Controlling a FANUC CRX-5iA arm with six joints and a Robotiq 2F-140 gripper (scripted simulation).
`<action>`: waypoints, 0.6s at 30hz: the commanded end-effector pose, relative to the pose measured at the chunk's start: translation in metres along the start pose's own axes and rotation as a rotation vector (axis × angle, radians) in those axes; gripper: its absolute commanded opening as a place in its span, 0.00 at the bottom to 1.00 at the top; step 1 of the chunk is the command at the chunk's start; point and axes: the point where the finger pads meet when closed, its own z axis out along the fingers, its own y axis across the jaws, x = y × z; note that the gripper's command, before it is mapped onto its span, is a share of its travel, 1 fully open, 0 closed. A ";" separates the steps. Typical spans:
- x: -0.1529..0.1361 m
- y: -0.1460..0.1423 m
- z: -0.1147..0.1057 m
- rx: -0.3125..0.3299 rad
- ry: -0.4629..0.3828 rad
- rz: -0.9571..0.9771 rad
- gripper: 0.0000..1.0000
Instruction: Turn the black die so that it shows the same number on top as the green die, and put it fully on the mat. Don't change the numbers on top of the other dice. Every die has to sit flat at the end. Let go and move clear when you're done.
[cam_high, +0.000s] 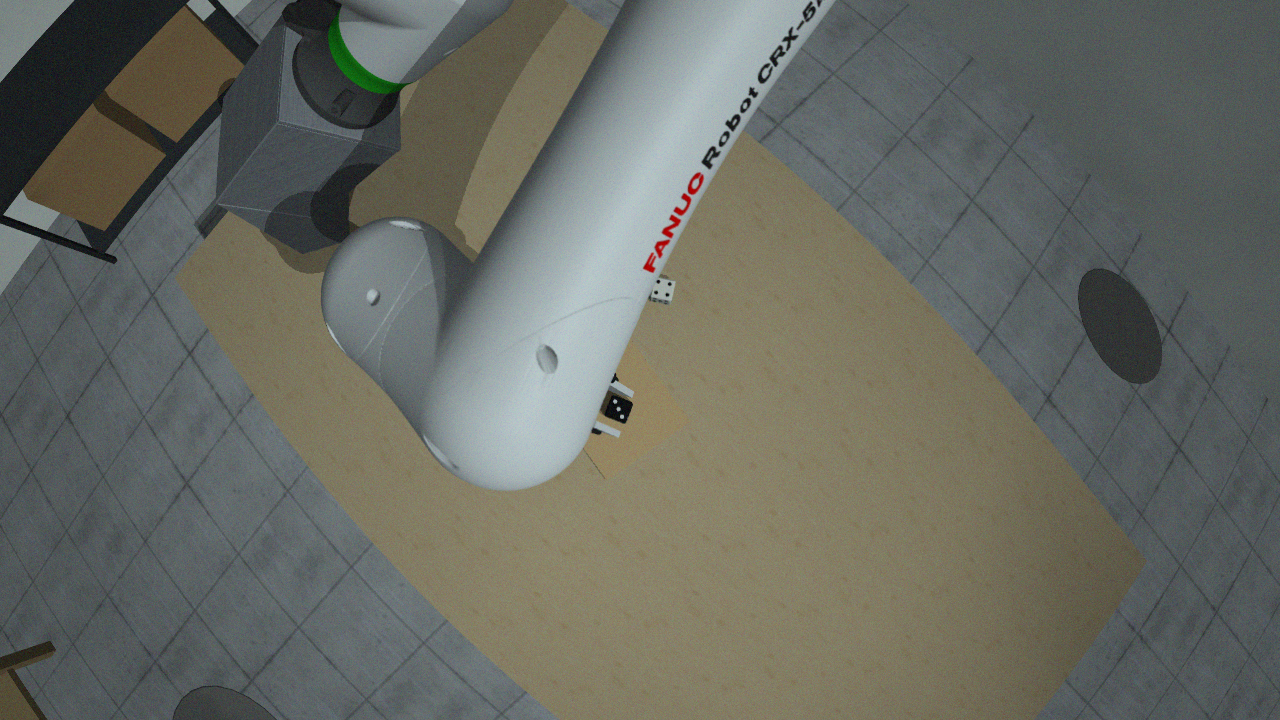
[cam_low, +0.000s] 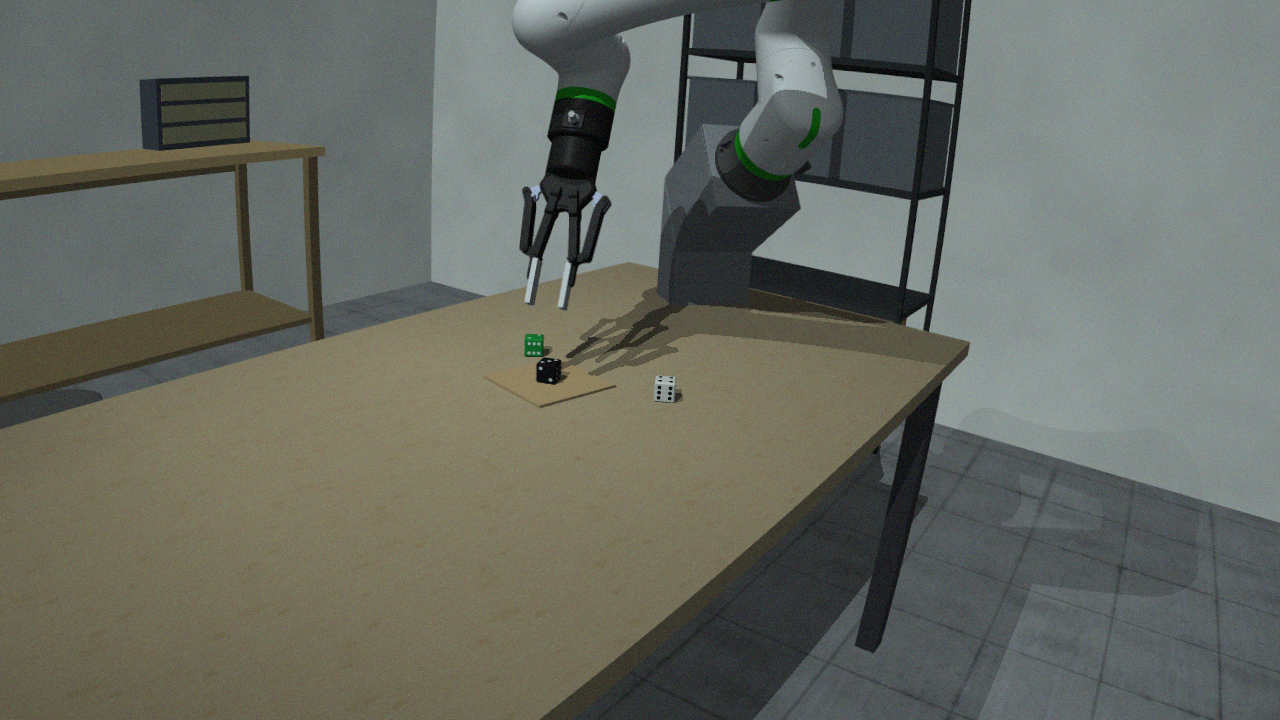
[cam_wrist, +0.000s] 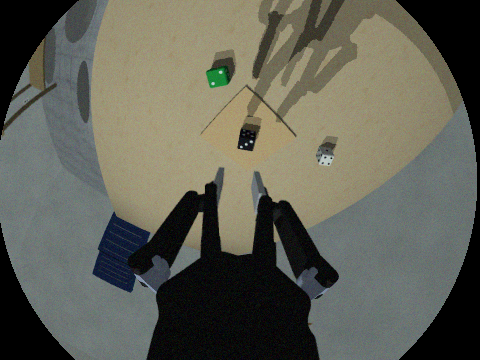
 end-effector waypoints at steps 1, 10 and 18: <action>-0.006 0.002 0.001 -0.017 0.173 0.014 0.28; -0.019 0.003 0.000 -0.021 0.377 0.011 0.28; -0.023 0.002 -0.001 -0.018 0.415 0.010 1.00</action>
